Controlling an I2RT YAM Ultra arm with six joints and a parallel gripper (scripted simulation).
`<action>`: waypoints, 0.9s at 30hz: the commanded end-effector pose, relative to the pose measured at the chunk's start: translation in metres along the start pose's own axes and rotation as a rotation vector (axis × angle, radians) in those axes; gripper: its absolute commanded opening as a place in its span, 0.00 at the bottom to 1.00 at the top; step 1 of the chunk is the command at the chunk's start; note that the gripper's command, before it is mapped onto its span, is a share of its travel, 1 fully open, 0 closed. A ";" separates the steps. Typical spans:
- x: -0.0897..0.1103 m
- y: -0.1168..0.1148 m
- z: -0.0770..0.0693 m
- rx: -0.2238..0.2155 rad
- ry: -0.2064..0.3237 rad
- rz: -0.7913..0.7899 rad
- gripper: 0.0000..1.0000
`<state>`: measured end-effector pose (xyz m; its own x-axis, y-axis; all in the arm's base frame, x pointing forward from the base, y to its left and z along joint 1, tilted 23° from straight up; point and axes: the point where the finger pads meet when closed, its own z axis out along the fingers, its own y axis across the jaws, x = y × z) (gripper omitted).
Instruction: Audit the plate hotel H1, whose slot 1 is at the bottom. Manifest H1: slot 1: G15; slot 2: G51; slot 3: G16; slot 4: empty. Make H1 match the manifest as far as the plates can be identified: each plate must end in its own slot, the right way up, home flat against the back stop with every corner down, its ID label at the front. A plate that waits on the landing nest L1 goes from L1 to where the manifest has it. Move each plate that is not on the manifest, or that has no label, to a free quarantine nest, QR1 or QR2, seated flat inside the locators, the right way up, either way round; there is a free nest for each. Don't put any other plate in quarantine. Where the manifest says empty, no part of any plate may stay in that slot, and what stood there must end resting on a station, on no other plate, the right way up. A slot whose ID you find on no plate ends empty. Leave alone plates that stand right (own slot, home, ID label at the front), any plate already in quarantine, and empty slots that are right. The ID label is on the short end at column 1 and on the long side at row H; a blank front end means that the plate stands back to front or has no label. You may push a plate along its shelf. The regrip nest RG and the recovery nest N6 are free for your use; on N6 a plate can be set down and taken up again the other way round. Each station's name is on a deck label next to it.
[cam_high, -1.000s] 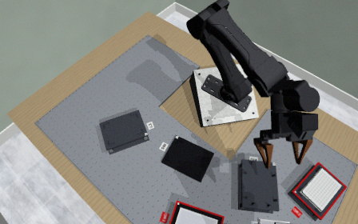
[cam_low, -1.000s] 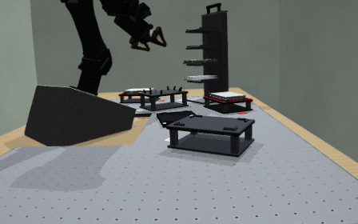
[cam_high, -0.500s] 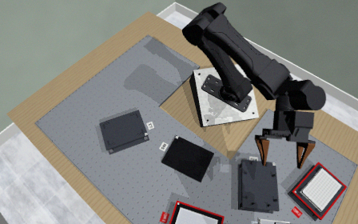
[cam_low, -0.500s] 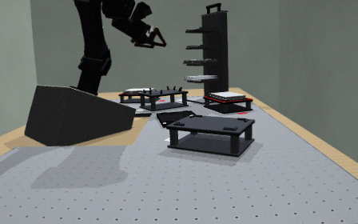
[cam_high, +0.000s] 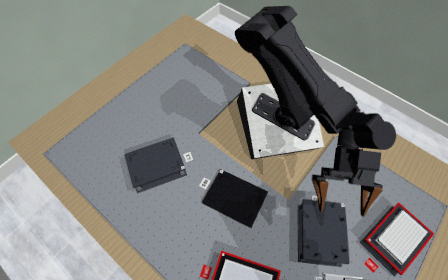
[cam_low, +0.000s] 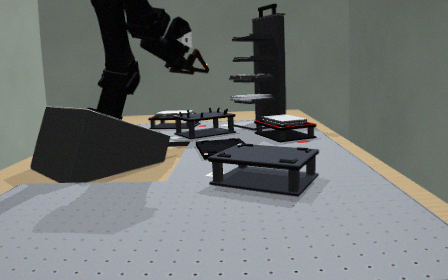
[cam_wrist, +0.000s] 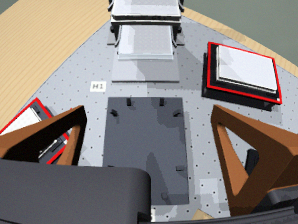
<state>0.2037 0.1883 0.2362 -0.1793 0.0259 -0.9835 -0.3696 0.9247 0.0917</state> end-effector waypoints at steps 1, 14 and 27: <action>-0.001 0.003 0.003 -0.014 -0.025 0.028 1.00; 0.030 0.004 0.022 -0.014 -0.025 0.027 1.00; 0.037 0.004 0.026 -0.014 -0.025 0.027 1.00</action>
<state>0.2193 0.2028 0.1921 -0.1724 0.0481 -0.9838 -0.3773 0.9194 0.1111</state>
